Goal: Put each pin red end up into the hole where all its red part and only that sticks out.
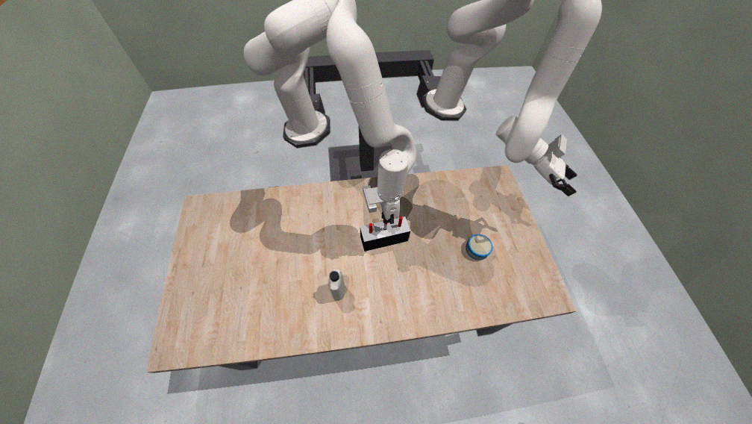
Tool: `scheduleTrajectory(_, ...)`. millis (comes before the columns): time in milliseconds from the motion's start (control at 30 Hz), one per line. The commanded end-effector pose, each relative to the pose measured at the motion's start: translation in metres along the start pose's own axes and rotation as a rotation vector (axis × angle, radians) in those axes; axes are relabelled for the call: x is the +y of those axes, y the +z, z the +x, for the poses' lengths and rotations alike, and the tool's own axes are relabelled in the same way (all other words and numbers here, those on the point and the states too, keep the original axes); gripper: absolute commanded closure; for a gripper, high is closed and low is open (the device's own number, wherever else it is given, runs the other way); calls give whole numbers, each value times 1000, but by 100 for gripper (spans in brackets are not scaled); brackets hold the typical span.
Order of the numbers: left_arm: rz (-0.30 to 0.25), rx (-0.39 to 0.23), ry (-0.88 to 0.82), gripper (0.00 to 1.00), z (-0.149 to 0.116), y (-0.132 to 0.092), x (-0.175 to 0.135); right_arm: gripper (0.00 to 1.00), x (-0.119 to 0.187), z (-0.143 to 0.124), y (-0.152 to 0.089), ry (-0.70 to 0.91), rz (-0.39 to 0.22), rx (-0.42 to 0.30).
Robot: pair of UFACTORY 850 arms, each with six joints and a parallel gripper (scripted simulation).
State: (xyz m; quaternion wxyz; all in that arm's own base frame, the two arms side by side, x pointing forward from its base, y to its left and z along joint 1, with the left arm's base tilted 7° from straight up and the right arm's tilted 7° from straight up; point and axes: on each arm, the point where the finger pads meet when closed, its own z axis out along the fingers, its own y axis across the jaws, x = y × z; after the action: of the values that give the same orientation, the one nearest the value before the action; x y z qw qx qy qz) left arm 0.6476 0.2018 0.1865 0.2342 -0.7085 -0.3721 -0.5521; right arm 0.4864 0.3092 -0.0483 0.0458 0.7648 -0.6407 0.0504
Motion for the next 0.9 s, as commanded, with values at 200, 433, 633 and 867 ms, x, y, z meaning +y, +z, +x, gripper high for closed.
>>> scheduleTrajectory(200, -1, 2, -1, 0, 1, 0, 1, 100, -1, 0, -1, 0, 3, -1)
scheduleTrajectory(433, -1, 2, -1, 0, 1, 0, 1, 100, -1, 0, -1, 0, 3, -1)
scheduleTrajectory(633, -1, 2, -1, 0, 1, 0, 1, 100, -1, 0, -1, 0, 3, -1)
scheduleTrajectory(867, -1, 2, -1, 0, 1, 0, 1, 100, -1, 0, 3, 0, 1, -1)
